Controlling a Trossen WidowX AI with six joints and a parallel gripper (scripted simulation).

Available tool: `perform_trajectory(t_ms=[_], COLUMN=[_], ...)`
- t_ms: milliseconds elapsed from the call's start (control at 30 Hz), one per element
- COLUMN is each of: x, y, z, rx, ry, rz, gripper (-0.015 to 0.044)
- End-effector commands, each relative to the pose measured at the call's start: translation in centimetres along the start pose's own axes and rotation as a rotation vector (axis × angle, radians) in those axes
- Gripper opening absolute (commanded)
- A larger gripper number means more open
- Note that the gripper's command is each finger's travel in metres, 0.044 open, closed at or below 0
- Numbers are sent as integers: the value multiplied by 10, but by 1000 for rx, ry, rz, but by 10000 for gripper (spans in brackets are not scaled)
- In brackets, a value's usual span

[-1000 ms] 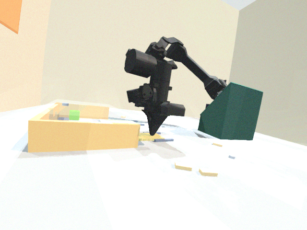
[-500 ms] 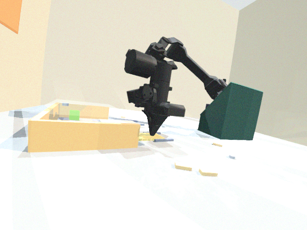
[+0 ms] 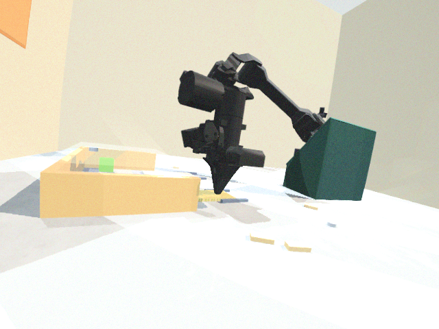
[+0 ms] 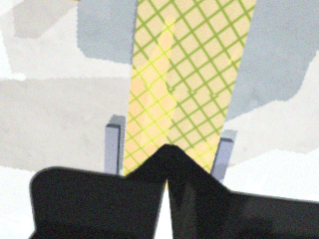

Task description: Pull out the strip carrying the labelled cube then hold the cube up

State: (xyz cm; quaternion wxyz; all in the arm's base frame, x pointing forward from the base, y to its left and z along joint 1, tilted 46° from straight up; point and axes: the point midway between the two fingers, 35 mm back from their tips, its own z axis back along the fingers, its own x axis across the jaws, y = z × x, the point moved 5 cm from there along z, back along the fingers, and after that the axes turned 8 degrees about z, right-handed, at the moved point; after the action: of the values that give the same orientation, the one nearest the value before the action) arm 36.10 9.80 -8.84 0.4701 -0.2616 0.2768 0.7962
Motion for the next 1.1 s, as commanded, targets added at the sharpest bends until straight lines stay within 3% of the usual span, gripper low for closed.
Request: perform_trajectory(t_ms=[0, 1067], x=[0, 0], y=[1, 0], z=[-2, -5], rx=[2, 2], ry=[6, 6], rz=[5, 4], gripper=[0, 0])
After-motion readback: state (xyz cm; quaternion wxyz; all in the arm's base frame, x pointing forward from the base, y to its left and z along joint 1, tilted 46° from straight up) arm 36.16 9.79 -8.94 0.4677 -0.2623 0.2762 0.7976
